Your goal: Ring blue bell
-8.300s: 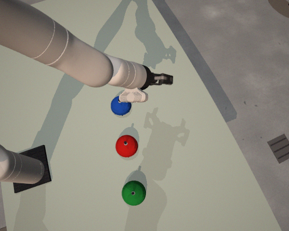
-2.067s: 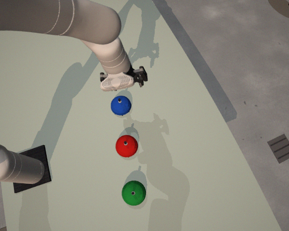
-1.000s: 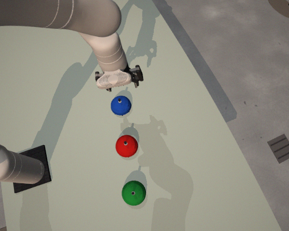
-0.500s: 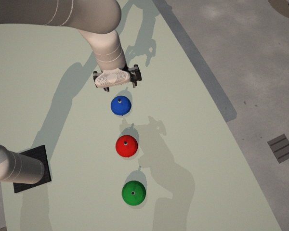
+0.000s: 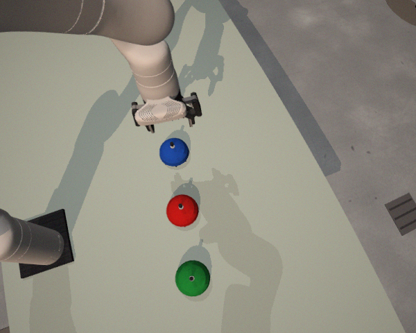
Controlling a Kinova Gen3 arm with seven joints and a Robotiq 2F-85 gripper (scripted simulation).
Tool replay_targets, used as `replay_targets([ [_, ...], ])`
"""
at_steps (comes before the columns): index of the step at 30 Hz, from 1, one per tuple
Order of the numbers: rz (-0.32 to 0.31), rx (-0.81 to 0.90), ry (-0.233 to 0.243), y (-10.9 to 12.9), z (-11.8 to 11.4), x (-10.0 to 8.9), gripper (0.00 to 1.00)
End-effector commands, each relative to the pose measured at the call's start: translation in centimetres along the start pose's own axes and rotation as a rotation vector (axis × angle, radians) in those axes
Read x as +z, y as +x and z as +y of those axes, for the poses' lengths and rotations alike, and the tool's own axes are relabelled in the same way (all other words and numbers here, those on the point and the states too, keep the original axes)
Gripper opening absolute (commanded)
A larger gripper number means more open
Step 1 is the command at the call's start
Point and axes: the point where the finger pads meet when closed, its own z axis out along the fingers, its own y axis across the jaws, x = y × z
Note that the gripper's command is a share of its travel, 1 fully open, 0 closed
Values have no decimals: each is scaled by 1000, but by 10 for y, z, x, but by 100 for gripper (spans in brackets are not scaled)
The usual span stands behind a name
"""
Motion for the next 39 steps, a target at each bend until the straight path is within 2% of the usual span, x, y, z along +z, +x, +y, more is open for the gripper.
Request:
replay_targets([
  [1,-2,-3,-5,-1,1,-3,100],
  [39,19,-22,-33,1,10,-8,100],
])
